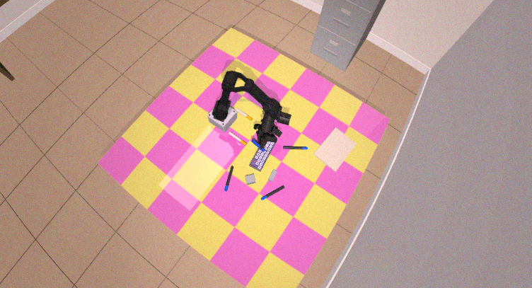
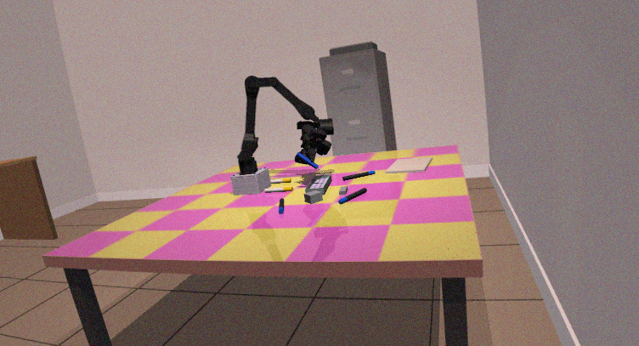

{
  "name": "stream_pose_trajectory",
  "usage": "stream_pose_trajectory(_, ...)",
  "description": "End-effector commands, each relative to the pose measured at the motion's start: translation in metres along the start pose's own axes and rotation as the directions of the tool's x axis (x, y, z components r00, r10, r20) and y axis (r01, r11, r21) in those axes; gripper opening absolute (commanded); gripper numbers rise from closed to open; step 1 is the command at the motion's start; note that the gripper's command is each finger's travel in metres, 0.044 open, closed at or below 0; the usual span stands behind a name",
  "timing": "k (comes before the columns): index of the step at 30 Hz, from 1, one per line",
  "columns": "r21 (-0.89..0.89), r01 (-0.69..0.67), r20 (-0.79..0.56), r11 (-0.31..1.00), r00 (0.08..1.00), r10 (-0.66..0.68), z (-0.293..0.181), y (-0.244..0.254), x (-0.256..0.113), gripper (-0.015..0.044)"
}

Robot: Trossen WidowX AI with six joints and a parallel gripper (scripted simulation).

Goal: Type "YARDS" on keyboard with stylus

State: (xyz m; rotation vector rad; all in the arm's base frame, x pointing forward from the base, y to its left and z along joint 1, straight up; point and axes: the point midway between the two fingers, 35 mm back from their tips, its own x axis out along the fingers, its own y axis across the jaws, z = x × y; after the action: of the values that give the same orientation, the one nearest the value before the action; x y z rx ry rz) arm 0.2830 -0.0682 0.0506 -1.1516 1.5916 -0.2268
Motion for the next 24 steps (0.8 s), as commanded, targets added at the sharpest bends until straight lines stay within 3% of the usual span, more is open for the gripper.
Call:
stream_pose_trajectory(1,-0.112,0.01,-0.027,0.994,1.0,-0.013,0.001,-0.008,0.004,0.0)
stream_pose_trajectory(12,-0.458,-0.005,-0.103,0.889,0.994,-0.047,0.002,-0.03,0.016,0.0)
stream_pose_trajectory(24,-0.762,-0.092,-0.188,0.641,0.979,-0.082,0.001,-0.054,0.031,0.0)
